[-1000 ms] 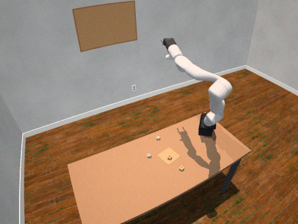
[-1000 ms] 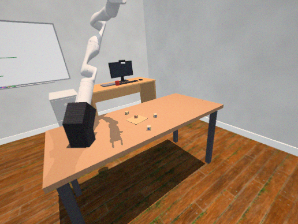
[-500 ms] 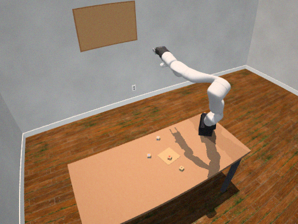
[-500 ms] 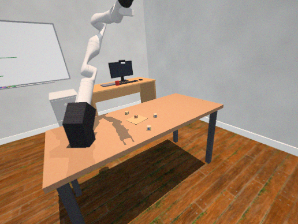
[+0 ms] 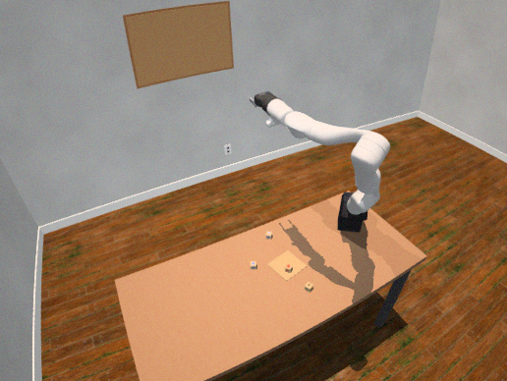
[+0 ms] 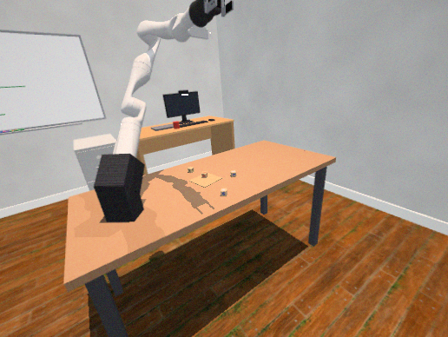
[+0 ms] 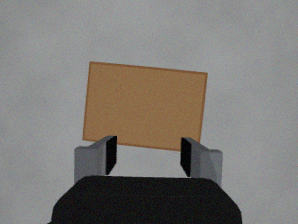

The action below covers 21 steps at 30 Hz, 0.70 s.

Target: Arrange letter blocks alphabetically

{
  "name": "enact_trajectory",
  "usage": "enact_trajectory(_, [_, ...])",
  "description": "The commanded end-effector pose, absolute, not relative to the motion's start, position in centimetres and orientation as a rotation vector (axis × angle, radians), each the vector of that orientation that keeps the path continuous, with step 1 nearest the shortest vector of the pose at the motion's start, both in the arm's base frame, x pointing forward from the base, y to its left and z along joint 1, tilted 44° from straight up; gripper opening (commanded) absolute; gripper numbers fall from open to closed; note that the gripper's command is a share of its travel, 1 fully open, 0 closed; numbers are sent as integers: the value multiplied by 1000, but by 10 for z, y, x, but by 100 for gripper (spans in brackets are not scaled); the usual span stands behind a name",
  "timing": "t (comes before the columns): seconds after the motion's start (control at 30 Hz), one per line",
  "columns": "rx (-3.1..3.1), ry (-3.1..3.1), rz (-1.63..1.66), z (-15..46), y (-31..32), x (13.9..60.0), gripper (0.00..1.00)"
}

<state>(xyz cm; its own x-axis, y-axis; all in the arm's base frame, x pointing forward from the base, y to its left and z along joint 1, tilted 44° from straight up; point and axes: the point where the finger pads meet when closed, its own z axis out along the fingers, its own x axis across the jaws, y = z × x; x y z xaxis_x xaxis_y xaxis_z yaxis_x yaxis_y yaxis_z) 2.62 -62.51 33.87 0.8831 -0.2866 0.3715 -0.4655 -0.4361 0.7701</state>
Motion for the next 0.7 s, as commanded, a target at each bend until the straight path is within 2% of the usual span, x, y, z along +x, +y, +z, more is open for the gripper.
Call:
enact_trajectory(0.0, [2118,-455,278,319,-614,72,100])
enact_trajectory(0.23, [2115,-455,280,321,-614,72,100])
enact_trajectory(0.27, [2169,-375,341,305,-598,118,100])
enact_trajectory(0.5, [2168,-375,342,307,-598,118,100])
enact_trajectory(0.53, [2218,-294,402,293,-580,161,100])
enact_trajectory(0.67, [2218,-292,401,293,-580,161,100])
